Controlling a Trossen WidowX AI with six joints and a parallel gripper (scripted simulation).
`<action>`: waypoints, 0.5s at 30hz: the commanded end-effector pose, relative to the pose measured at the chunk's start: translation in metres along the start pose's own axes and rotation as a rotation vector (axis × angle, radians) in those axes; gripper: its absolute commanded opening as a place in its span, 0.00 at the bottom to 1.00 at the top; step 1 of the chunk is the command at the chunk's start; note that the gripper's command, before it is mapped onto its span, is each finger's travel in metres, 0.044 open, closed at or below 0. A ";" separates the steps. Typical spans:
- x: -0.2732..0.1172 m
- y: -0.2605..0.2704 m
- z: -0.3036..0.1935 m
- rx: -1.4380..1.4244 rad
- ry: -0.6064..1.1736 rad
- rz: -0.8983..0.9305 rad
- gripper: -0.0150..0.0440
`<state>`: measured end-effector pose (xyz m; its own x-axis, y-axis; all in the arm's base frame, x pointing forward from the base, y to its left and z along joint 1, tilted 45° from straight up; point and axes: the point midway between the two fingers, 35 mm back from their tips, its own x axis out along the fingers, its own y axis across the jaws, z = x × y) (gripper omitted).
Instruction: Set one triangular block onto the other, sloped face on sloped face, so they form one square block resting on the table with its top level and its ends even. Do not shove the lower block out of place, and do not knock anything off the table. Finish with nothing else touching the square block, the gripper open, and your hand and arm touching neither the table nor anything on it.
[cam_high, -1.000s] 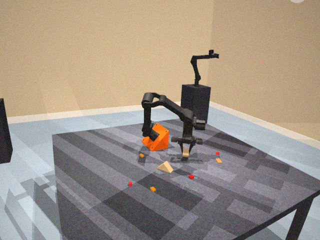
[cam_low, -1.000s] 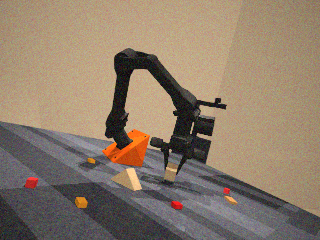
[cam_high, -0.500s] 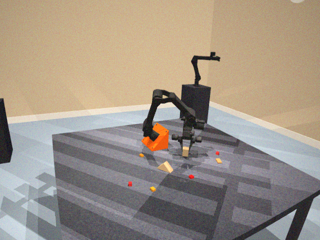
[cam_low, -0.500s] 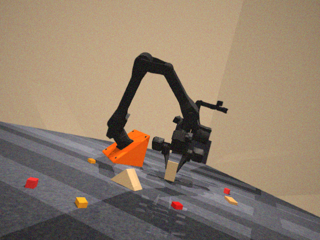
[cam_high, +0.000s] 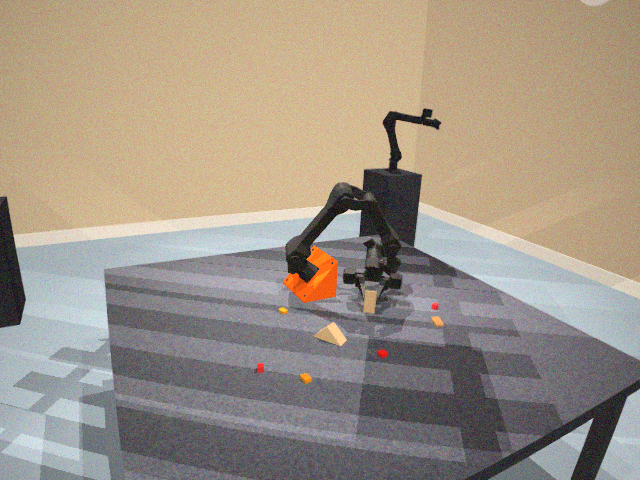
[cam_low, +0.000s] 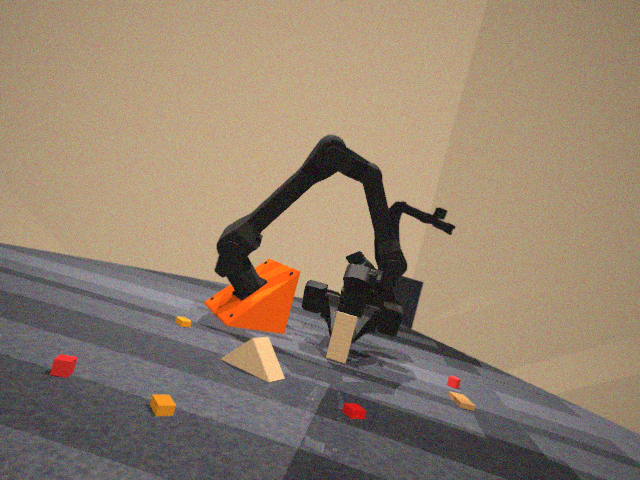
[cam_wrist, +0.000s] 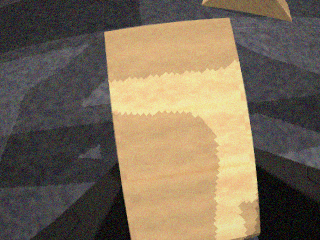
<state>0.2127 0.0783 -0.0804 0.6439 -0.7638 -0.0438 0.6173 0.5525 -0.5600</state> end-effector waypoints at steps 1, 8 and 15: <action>-0.005 0.003 -0.005 0.011 -0.121 0.022 0.25; -0.002 0.000 -0.003 0.002 -0.055 0.003 0.48; -0.002 0.000 -0.003 0.002 -0.055 0.003 0.79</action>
<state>0.2106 0.0793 -0.0828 0.6722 -0.7403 0.0012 0.6164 0.5588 -0.5548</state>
